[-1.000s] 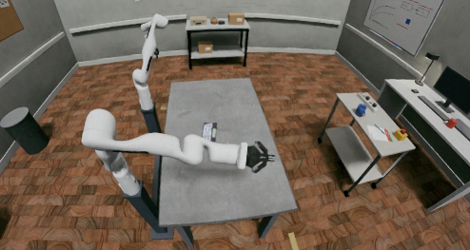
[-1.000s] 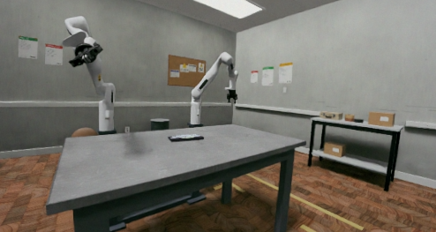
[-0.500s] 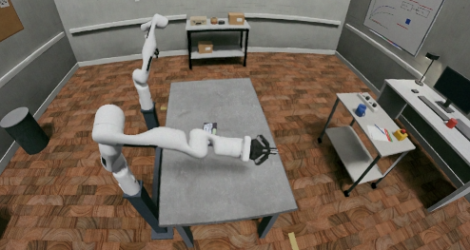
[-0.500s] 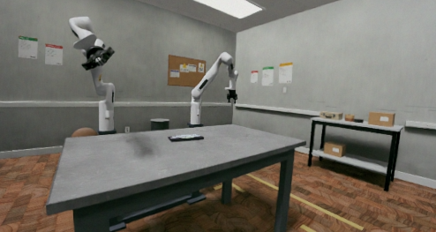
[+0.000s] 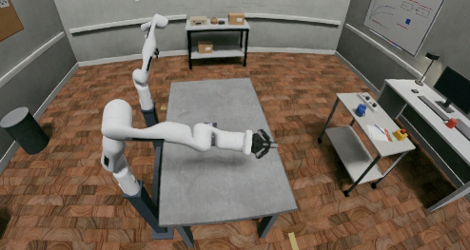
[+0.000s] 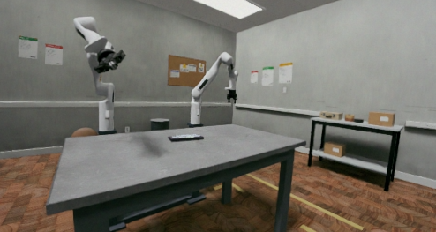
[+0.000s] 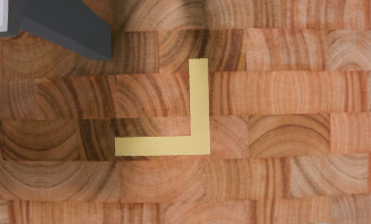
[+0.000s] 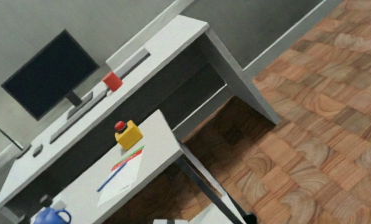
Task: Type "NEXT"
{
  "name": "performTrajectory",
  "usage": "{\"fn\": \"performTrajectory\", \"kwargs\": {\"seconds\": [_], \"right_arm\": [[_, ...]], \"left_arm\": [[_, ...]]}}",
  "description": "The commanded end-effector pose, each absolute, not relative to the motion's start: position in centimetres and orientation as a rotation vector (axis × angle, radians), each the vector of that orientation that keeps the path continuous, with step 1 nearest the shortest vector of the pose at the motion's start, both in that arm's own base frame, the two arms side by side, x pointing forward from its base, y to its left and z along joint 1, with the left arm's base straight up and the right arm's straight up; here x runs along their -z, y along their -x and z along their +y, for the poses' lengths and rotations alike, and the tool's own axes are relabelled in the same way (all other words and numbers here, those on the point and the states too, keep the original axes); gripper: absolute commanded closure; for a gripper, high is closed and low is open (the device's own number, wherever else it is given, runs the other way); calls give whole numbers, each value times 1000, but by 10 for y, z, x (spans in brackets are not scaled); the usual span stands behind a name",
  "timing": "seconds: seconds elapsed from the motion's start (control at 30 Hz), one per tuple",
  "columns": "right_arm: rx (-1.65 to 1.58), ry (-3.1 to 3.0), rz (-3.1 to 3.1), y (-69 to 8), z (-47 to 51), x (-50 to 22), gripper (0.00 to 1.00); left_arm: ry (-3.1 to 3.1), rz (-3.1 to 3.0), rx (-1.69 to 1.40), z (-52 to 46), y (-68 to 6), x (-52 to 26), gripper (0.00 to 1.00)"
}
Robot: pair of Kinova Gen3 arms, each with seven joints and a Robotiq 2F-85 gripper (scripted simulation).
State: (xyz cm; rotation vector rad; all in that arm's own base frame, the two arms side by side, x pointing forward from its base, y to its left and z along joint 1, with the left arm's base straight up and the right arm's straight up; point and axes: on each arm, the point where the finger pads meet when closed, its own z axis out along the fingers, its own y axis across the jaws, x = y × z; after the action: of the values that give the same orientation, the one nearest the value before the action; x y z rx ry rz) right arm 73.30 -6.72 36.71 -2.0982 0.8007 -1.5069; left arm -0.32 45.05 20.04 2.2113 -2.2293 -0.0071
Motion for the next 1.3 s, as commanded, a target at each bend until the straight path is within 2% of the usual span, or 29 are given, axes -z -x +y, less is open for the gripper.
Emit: {"fn": "performTrajectory", "kwargs": {"seconds": [0.0, 1.27], "right_arm": [[1507, 2097, 787, -739, -51, -367, 903], [1422, 2147, 797, -753, 45, -329, 903]], "left_arm": [[-2230, -2213, 0, 450, 3, -200, 2], [-2230, -2213, 0, 450, 3, -200, 2]]}}
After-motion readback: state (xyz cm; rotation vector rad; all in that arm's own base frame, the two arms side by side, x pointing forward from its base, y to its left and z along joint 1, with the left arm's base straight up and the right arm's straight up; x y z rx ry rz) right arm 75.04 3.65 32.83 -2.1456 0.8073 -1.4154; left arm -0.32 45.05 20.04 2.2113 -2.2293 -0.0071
